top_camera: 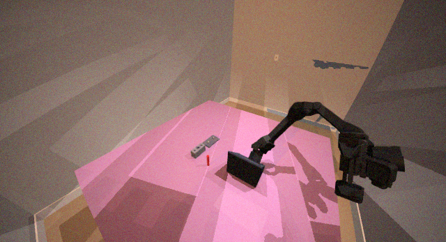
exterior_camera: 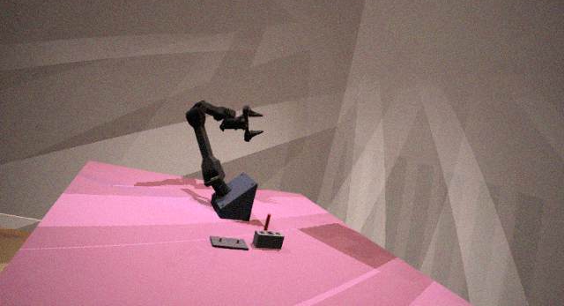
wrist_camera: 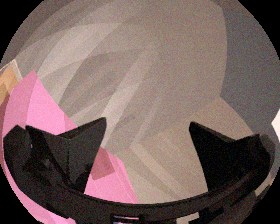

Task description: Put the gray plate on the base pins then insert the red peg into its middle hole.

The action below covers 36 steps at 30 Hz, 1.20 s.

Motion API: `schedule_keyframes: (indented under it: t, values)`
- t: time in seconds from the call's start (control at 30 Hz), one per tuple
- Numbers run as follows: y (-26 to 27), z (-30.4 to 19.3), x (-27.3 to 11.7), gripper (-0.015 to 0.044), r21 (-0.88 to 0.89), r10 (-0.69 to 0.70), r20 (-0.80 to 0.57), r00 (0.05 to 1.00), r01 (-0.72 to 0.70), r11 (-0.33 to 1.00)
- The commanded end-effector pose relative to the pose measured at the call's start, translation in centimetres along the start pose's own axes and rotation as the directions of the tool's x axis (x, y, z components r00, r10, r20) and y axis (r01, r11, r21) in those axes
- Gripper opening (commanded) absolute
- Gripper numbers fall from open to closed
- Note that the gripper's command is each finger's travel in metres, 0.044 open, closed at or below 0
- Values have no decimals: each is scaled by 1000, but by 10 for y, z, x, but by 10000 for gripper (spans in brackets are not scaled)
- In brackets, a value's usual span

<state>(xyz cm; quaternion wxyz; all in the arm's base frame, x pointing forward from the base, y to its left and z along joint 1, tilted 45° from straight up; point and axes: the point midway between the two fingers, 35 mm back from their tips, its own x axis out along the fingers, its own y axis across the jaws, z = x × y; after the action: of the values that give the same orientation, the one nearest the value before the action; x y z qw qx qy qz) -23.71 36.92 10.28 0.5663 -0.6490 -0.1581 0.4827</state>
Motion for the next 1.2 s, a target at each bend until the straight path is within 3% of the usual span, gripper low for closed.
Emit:
schedule_keyframes:
  t: [0.0,0.17,0.3,0.5,0.6,0.83,1.03,1.17]
  values:
    - [-21,-34,58,440,-24,42,-162,986,-47,999]
    - [-47,-93,124,440,-27,106,-373,922,-125,992]
    - [-62,-150,168,440,71,189,-501,845,-177,982]
    - [-81,-240,211,440,141,301,-667,682,-281,949]
    - [-84,-296,226,440,262,375,-722,582,-273,926]
    - [-89,-409,232,440,412,532,-779,333,-368,834]
    - [-81,-479,211,440,549,660,-733,167,-428,718]
    - [-74,-545,187,440,673,748,-664,8,-430,602]
